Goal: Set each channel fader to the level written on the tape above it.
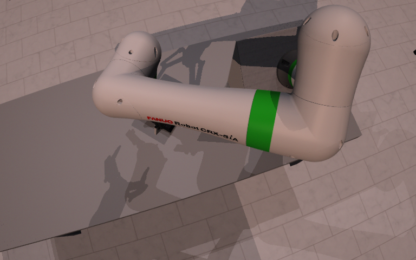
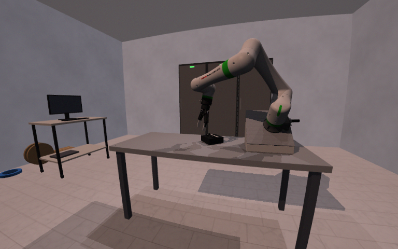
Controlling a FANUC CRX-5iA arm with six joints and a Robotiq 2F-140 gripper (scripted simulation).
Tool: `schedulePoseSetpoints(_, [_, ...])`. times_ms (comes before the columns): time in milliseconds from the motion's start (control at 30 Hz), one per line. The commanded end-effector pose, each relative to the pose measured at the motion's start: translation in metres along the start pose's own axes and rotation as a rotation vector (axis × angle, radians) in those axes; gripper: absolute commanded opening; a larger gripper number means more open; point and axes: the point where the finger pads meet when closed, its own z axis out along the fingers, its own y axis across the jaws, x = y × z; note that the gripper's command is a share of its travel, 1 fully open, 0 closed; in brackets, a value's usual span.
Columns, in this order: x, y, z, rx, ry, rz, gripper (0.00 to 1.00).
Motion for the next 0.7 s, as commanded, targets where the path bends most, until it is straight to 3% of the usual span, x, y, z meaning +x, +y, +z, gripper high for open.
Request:
schedulePoseSetpoints(0, [0.0, 0.0, 0.0, 0.0, 0.0, 0.0, 1.0])
schedulePoseSetpoints(500, [0.001, 0.0, -0.001, 0.0, 0.001, 0.004, 1.0])
schedulePoseSetpoints(600, [0.025, -0.005, -0.018, 0.0, 0.052, 0.152, 1.0])
schedulePoseSetpoints(667, [0.025, -0.005, -0.018, 0.0, 0.052, 0.152, 1.0])
